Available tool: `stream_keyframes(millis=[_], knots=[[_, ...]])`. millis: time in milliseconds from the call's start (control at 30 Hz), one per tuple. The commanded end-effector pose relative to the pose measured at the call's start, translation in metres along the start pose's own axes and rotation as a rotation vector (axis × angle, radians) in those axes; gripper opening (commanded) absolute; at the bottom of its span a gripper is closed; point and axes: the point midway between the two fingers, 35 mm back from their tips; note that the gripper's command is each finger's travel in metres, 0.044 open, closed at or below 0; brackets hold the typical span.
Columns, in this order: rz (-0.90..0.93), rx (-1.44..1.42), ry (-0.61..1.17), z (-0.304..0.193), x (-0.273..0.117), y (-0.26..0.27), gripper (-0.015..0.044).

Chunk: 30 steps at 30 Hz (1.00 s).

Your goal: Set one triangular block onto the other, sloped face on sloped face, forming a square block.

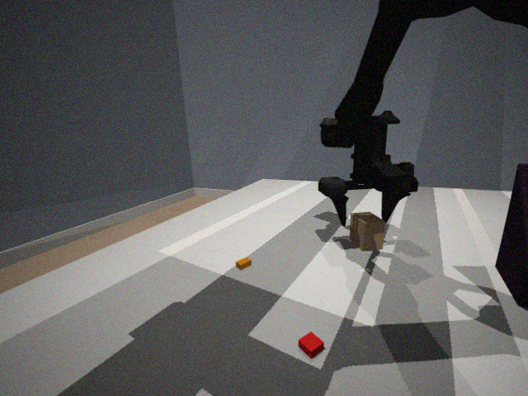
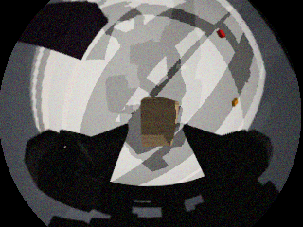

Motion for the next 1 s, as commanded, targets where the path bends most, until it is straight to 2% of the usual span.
stream_keyframes(millis=[0,267,967], knots=[[0.000,0.000,0.001,-0.001,-0.003,0.000,0.0440],[0.004,0.001,0.005,-0.001,-0.108,0.000,0.0440],[-0.008,0.006,0.017,-0.004,-0.106,-0.001,0.0440]])
Point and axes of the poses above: the point midway between the two fingers, 35 mm back from their tips, its own x axis out along the fingers, its own y axis across the jaws, z = x × y, and after that the axes turned 2 degrees about x, right-handed
